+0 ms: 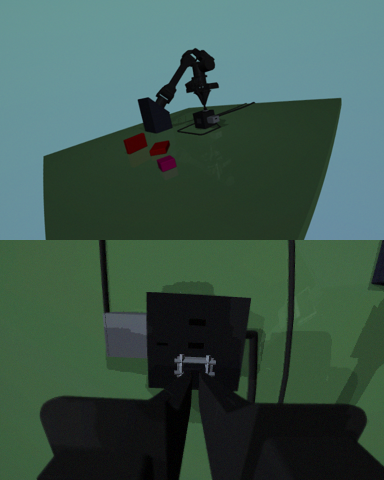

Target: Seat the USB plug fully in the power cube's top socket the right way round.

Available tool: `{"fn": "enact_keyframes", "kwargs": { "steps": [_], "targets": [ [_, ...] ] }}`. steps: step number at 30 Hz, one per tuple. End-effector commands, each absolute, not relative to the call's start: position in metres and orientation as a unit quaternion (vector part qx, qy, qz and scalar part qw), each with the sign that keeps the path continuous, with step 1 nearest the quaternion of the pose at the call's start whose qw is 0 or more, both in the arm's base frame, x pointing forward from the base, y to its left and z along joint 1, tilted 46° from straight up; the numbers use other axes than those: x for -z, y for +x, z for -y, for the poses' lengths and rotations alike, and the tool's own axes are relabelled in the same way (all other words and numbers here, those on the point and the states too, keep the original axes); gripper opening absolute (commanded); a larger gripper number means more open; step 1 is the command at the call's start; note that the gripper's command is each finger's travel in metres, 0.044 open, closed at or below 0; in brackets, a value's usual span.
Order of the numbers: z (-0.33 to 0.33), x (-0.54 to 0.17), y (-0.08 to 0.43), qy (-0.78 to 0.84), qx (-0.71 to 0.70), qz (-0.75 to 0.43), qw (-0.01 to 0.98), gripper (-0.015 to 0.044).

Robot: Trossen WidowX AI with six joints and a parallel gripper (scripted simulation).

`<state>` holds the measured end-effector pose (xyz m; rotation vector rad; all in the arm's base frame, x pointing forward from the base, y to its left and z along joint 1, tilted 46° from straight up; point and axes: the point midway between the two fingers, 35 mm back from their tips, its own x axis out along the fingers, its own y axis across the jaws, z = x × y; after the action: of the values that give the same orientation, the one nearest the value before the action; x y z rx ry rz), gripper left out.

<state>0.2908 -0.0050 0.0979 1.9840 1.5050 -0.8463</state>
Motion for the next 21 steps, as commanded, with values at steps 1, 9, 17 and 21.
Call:
{"fn": "enact_keyframes", "kwargs": {
  "steps": [1, 9, 17, 21],
  "targets": [
    [0.0039, -0.0968, 0.2903, 0.730, 0.312, -0.553, 0.250, 0.0000],
    [0.0032, -0.0961, 0.2905, 0.730, 0.312, -0.553, 0.250, 0.0000],
    [0.0025, -0.0955, 0.2907, 0.730, 0.312, -0.553, 0.250, 0.0000],
    [0.0022, -0.0951, 0.2908, 0.730, 0.312, -0.553, 0.250, 0.0000]
  ]
}}
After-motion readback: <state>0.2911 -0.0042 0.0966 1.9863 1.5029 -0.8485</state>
